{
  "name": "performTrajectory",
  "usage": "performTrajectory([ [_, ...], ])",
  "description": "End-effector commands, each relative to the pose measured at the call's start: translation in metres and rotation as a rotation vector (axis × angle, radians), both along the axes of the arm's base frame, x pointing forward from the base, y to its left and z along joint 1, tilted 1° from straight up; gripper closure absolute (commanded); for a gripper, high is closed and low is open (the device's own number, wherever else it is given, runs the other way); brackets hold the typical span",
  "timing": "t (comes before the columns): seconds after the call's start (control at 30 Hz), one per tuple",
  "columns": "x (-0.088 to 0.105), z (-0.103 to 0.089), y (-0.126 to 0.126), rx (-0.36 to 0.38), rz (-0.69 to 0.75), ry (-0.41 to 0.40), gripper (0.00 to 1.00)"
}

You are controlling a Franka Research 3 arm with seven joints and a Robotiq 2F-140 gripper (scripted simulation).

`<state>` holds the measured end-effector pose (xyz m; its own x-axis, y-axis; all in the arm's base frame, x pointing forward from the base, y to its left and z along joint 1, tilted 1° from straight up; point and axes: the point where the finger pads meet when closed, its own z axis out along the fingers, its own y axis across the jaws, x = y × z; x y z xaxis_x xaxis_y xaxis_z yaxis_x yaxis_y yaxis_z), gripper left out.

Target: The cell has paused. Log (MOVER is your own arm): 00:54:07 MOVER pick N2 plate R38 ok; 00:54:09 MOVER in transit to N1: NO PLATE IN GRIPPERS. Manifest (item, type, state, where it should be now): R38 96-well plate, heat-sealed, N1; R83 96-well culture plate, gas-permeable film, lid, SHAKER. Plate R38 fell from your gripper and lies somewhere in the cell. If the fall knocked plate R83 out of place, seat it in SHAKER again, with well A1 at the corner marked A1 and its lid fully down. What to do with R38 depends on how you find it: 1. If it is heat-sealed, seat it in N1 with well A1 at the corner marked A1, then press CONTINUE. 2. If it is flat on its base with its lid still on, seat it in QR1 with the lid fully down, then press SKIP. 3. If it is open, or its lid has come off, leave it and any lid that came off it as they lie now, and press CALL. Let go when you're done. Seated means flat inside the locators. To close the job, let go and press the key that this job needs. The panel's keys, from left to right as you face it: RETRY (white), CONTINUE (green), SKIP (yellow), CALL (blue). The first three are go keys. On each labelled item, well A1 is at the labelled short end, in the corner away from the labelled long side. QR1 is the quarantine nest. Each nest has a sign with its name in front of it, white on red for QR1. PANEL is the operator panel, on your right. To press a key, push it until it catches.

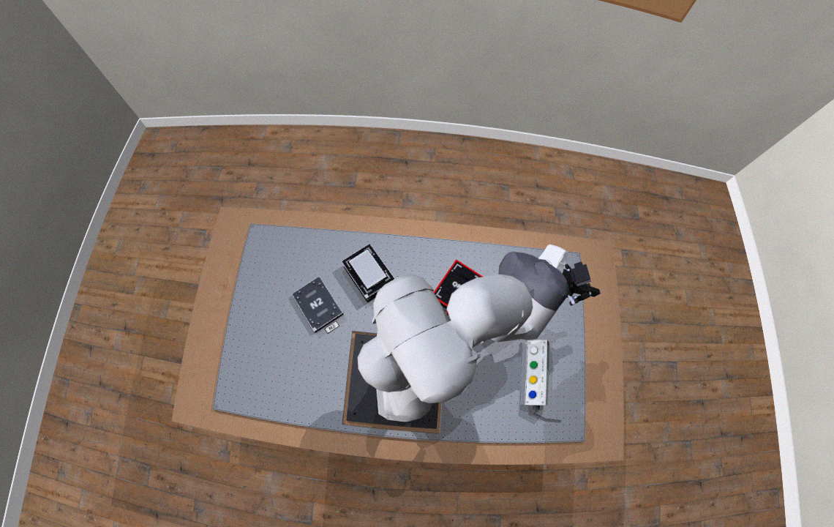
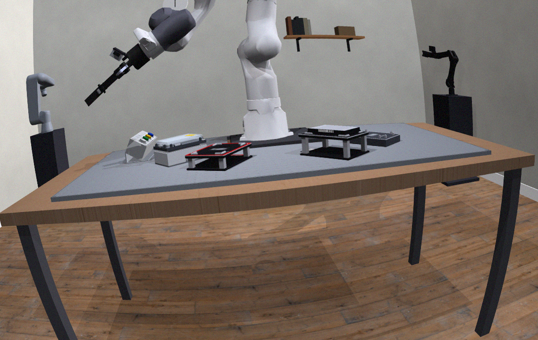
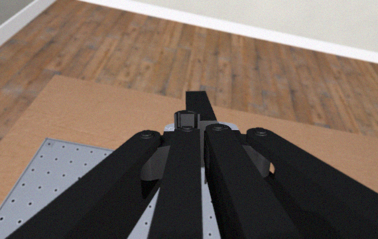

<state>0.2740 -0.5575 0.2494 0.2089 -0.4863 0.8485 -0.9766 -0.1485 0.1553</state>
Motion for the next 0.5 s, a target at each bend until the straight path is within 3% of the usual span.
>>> performTrajectory([
  [0.0,-0.012,-0.013,0.016,0.055,0.016,-0.052,0.9],
  [0.07,-0.025,-0.018,0.023,0.077,0.011,-0.053,0.9],
  [0.13,-0.025,-0.018,0.023,0.077,0.011,-0.053,0.9],
  [0.47,-0.083,-0.043,0.057,0.19,-0.027,-0.065,0.9],
])
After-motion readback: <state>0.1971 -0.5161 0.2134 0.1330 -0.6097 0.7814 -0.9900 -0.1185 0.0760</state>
